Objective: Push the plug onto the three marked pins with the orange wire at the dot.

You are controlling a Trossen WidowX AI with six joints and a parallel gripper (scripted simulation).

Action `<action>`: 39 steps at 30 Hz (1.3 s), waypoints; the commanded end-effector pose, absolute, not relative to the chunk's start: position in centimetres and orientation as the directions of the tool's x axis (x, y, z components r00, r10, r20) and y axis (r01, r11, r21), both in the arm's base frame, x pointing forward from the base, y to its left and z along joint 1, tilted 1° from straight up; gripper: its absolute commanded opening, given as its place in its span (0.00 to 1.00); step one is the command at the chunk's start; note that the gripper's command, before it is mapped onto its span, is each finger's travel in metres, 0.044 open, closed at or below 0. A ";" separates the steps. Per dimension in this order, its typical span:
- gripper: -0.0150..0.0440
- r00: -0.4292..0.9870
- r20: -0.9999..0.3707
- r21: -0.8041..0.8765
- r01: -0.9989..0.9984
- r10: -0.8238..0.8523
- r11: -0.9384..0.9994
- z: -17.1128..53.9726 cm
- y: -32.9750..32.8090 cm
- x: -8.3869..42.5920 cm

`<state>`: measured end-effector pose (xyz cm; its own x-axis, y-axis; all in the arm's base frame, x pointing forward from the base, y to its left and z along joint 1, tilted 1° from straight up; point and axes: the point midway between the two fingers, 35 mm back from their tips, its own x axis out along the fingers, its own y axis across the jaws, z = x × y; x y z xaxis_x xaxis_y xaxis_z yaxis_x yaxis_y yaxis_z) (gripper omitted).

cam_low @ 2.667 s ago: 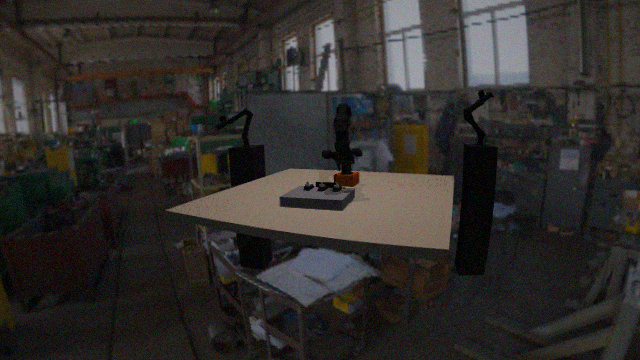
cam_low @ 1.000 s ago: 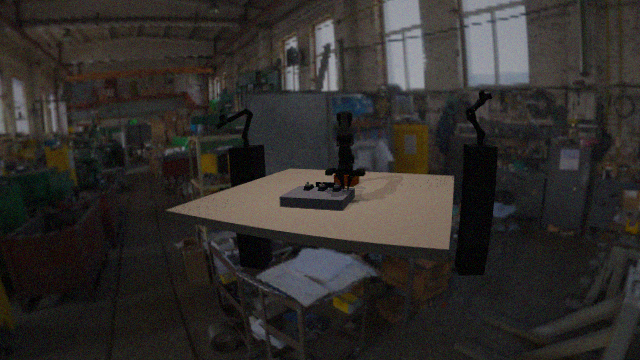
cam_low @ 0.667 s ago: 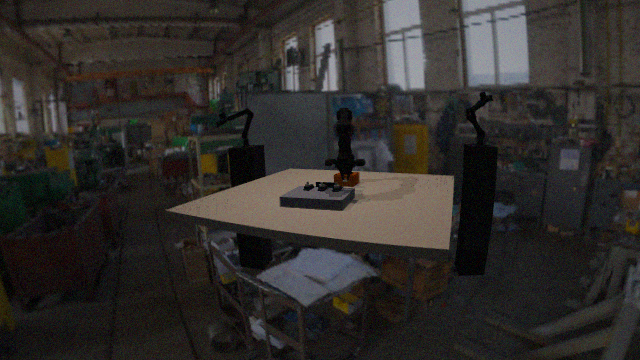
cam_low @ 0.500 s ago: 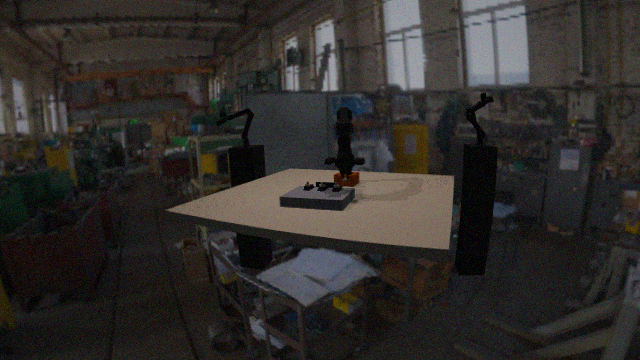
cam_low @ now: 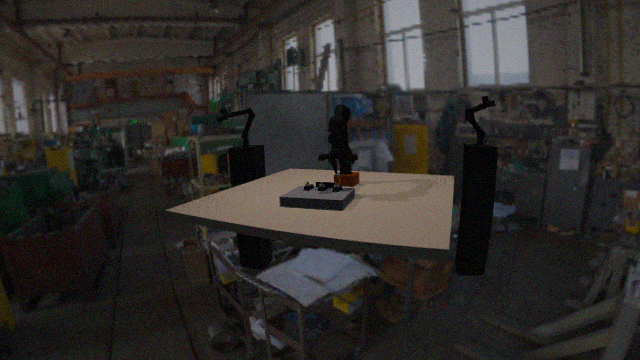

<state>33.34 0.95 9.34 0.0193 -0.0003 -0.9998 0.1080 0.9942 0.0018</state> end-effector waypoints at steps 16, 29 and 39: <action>0.25 0.012 -1.000 -0.007 0.104 -0.008 0.995 8.6 -3.3 25.2; 0.25 0.010 -1.000 -0.007 0.103 -0.009 0.995 6.9 -4.0 23.0; 0.25 0.010 -1.000 -0.007 0.103 -0.009 0.995 4.1 -4.1 22.9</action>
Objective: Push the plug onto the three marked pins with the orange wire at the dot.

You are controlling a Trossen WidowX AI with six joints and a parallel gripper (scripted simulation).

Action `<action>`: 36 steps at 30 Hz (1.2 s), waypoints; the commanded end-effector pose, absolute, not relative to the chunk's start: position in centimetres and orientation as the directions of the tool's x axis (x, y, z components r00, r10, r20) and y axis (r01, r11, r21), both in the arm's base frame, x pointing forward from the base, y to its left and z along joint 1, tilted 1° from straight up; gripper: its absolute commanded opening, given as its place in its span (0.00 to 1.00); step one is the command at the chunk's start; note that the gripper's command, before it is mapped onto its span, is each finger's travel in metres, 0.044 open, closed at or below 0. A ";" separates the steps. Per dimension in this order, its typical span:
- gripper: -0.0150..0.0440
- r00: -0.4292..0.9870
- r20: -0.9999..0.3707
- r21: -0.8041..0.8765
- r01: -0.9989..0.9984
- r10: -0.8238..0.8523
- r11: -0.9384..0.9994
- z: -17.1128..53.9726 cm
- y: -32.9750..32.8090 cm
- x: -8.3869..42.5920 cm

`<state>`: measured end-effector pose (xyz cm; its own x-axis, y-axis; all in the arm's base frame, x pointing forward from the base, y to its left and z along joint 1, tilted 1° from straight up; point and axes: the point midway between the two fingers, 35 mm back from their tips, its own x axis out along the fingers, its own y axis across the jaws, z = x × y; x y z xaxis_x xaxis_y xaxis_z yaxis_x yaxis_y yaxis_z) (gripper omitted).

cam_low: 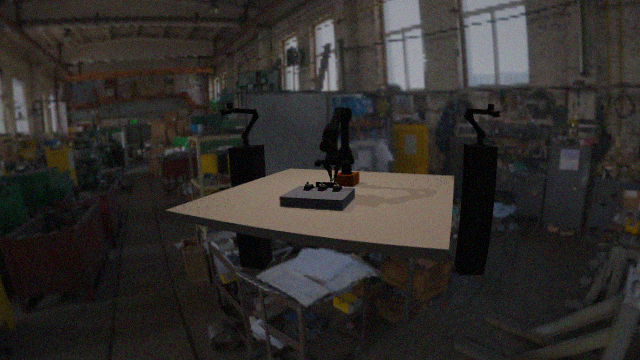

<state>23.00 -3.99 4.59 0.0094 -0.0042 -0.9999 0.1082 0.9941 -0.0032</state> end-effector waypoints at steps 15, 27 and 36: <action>0.25 0.012 -1.000 -0.007 0.103 -0.009 0.995 4.7 -4.3 26.4; 0.25 0.013 -1.000 -0.008 0.103 -0.009 0.995 4.7 -4.6 27.0; 0.25 0.013 -1.000 -0.008 0.103 -0.009 0.995 4.7 -4.6 27.3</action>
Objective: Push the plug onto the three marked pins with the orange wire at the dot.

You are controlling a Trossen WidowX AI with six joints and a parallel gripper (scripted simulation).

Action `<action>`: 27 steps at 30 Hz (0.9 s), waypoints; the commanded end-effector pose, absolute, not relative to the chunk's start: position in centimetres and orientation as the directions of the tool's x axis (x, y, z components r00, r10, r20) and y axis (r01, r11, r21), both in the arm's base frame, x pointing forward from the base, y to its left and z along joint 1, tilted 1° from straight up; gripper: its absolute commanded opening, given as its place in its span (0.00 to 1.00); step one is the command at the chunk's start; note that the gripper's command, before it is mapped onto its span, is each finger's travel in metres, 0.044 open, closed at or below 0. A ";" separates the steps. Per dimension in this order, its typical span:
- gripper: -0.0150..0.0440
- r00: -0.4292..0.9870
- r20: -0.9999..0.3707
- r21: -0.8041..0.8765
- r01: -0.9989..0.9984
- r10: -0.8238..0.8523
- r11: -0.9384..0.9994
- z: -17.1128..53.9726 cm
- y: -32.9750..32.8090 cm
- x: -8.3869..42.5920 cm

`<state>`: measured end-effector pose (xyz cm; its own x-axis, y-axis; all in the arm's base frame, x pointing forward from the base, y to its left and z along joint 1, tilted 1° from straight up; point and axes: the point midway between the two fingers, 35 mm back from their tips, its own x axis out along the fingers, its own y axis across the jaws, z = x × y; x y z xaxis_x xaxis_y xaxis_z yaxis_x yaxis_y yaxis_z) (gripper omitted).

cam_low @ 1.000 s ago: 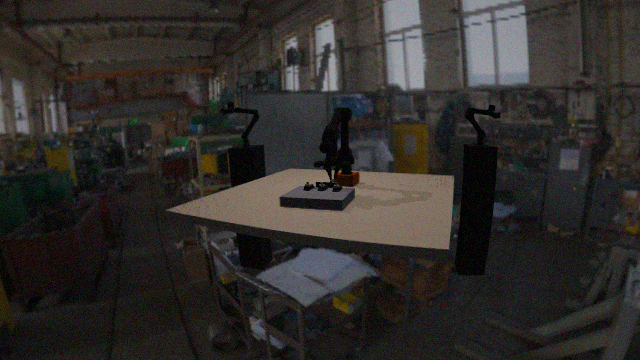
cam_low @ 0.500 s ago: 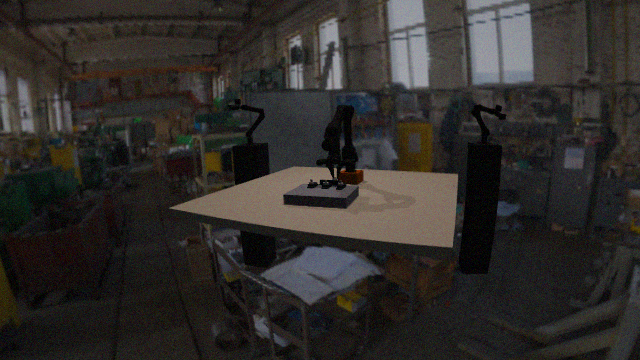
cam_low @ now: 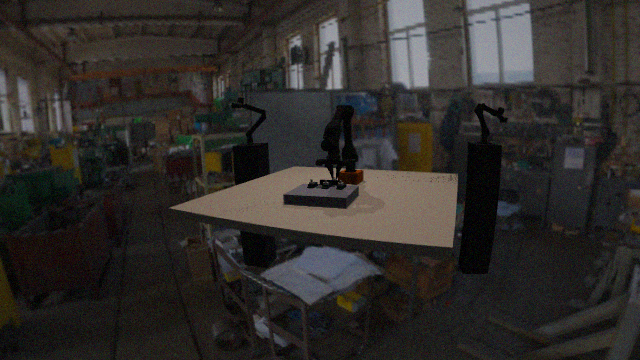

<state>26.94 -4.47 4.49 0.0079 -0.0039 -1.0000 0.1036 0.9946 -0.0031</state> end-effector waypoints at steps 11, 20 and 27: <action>0.25 0.013 -1.000 -0.007 0.103 -0.009 0.995 4.7 -4.6 28.0; 0.25 0.014 -1.000 -0.007 0.103 -0.009 0.995 4.7 -4.5 28.6; 0.25 0.014 -1.000 -0.007 0.103 -0.009 0.995 4.7 -4.6 29.0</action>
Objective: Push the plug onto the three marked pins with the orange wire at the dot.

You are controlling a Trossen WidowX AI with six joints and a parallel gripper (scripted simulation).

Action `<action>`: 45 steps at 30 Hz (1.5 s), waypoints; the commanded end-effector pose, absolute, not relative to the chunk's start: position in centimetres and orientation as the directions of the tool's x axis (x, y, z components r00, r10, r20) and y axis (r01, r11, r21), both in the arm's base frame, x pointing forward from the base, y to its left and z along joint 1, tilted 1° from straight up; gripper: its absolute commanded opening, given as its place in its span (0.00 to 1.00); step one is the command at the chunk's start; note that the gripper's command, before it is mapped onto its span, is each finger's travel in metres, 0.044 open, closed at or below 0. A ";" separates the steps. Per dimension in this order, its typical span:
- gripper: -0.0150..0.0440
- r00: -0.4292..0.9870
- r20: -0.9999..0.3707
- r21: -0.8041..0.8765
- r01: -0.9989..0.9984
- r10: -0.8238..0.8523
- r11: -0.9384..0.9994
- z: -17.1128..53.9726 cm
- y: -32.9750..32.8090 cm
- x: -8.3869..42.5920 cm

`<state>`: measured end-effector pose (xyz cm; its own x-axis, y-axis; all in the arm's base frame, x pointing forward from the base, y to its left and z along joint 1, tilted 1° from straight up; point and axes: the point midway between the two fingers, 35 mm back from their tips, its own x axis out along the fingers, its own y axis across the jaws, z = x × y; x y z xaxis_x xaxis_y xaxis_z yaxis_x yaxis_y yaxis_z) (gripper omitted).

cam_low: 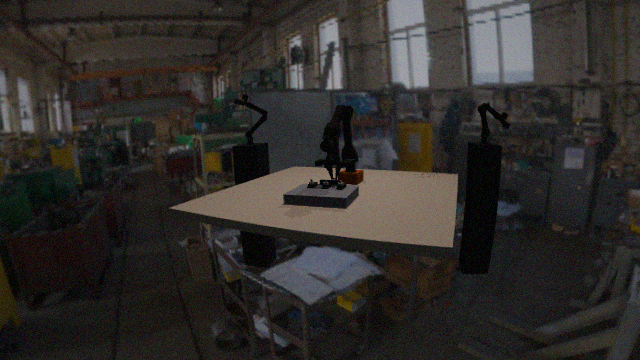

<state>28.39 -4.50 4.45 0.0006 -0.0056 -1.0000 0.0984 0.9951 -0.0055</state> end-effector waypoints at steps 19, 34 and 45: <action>1.00 0.014 -1.000 -0.007 0.103 -0.009 0.995 10.2 -4.6 28.4; 1.00 0.014 -1.000 -0.007 0.103 -0.009 0.995 10.2 -4.6 28.4; 1.00 0.014 -1.000 -0.007 0.103 -0.009 0.995 10.2 -4.6 28.4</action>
